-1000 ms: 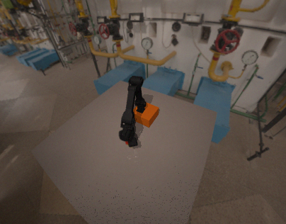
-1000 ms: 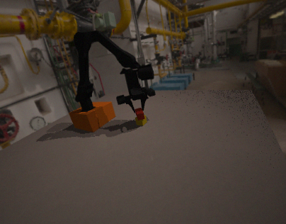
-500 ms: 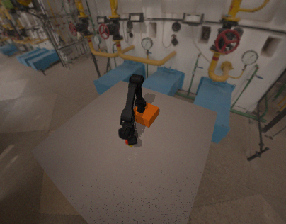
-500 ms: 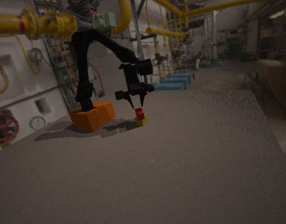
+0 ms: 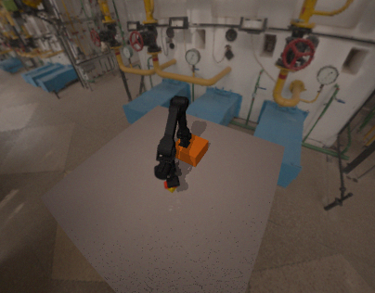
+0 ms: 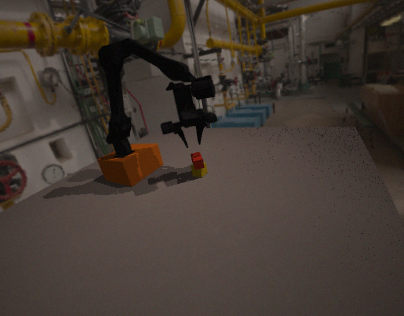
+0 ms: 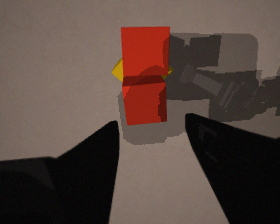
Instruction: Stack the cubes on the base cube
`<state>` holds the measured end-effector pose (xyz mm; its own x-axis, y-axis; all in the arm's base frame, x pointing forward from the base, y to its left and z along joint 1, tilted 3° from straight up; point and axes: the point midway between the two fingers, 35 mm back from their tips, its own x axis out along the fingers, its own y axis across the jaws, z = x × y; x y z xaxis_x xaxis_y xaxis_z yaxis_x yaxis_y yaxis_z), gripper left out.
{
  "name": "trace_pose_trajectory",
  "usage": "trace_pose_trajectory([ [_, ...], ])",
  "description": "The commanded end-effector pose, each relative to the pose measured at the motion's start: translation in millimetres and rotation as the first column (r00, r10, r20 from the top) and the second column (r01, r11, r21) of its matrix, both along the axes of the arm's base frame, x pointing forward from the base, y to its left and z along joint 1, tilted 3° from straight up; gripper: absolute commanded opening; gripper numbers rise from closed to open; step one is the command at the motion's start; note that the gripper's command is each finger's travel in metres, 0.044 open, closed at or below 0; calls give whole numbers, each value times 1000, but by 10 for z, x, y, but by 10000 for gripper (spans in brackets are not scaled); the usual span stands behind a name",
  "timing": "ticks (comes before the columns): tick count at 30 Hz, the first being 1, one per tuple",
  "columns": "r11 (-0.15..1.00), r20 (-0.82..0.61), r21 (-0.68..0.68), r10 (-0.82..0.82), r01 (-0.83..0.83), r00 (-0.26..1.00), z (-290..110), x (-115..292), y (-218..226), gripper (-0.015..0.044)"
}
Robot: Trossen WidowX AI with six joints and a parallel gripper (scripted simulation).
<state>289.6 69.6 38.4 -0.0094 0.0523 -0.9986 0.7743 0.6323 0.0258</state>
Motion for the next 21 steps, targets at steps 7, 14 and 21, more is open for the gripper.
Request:
trace_pose_trajectory([
  [7,1000,5,1,3,-3,1000,173,15,-7,205],
  [14,1000,3,1,0,0,1000,199,8,-8,284],
  [21,1000,0,5,0,0,1000,226,-122,672,400],
])
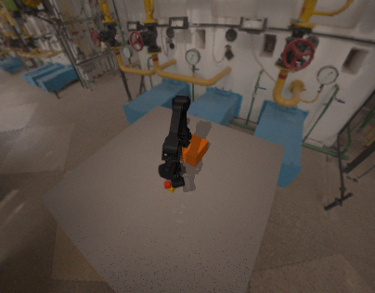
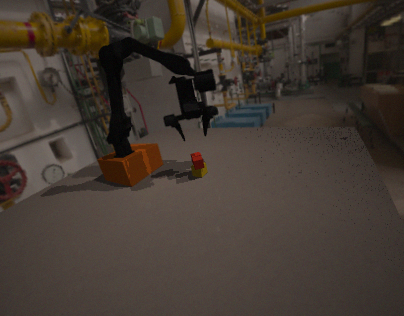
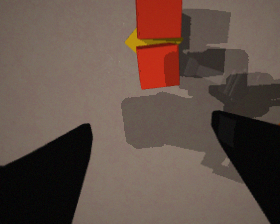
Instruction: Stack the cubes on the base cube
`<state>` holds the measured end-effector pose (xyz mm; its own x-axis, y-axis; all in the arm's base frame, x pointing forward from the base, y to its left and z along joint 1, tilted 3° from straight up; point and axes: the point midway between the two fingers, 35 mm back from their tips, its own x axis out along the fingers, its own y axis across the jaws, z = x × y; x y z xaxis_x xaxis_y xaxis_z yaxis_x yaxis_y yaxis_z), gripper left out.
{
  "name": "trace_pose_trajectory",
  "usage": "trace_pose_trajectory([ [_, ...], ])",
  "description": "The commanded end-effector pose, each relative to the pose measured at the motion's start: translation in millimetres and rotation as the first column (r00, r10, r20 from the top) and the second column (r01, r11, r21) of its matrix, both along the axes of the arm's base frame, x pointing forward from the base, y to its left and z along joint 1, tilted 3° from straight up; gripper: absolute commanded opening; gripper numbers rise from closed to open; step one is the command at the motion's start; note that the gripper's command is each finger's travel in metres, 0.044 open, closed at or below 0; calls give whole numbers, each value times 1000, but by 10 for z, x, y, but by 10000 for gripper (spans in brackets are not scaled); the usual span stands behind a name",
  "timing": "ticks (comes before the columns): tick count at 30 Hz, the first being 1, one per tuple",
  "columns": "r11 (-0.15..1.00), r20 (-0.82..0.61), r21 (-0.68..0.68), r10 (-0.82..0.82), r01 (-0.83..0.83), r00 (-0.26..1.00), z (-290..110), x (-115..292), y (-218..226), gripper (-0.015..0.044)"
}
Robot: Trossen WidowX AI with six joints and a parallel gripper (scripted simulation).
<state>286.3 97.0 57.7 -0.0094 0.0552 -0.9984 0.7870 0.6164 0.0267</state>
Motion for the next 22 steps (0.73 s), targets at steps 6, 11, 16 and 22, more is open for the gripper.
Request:
trace_pose_trajectory([
  [6,1000,0,6,20,-20,1000,65,-229,768,400],
  [11,1000,0,6,20,-20,1000,65,-229,768,400],
  [16,1000,0,6,20,-20,1000,65,-229,768,400],
  [22,1000,0,6,20,-20,1000,65,-229,768,400],
])
